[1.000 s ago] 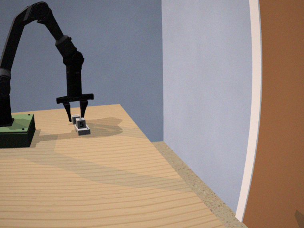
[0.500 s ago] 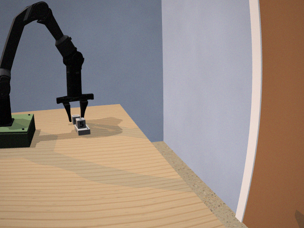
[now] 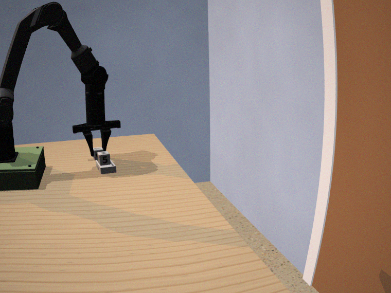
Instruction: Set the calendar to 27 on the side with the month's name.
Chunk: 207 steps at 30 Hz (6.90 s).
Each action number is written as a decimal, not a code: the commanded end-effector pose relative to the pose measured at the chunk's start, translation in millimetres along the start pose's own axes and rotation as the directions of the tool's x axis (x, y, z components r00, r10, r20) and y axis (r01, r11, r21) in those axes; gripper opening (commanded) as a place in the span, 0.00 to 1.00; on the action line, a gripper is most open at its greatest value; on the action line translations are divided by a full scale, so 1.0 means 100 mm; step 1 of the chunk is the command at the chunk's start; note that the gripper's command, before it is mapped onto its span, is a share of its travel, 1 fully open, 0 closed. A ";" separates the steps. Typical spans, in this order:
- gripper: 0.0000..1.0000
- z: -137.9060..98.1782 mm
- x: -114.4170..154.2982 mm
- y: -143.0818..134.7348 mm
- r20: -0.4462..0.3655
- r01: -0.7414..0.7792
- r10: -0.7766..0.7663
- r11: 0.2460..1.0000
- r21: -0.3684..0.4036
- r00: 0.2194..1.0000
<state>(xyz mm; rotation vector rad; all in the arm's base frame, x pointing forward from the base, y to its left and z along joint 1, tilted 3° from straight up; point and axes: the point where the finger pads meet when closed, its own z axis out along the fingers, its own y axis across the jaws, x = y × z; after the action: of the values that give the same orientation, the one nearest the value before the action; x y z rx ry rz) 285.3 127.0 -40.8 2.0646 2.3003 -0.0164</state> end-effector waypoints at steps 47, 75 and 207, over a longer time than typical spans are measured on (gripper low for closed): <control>0.35 -0.95 0.00 0.01 -0.001 0.000 0.000 1.000 -0.003 1.000; 0.35 -1.10 -1.23 -0.01 0.001 -0.002 0.002 1.000 0.001 1.000; 0.35 -0.10 -1.24 -0.01 0.001 -0.002 0.002 1.000 0.003 1.000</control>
<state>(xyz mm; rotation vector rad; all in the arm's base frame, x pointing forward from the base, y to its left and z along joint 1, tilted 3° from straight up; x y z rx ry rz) 298.2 4.6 -24.3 2.0651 2.2990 -0.0172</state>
